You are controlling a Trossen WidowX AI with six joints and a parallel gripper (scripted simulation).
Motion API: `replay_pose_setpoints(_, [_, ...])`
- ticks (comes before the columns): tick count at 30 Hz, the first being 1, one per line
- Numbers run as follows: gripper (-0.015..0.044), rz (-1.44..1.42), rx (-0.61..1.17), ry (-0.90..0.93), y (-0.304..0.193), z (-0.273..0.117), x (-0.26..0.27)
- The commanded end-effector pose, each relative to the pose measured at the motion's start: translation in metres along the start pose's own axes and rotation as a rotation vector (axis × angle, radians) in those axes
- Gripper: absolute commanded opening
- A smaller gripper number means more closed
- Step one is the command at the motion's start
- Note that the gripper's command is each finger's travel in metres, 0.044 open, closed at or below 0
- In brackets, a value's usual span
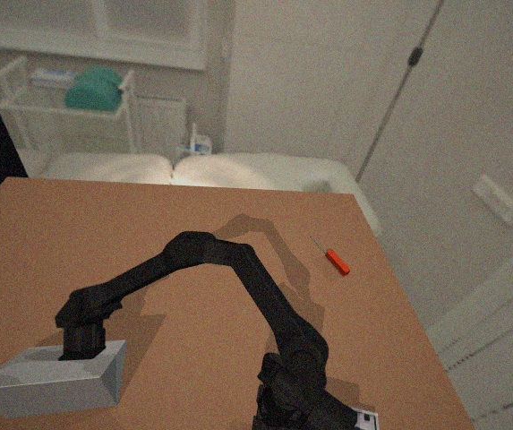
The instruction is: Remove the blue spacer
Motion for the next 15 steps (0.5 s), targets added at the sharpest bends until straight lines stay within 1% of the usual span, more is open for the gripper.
replay_pose_setpoints(1, [0.0,-0.002,-0.009,0.002,0.004,-0.0008,0.0003])
replay_pose_setpoints(15, [0.0,-0.002,-0.009,0.002,0.0079,-0.0009,0.0003])
Point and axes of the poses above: the point midway between the two fingers, 35 mm back from their tips, its own z axis out along the fingers, its own x axis across the jaws, y = z × x, the point moved 7 cm from there along -z, back along the fingers, and after that the axes turned 1 degree about -z, right-handed, at the moved point
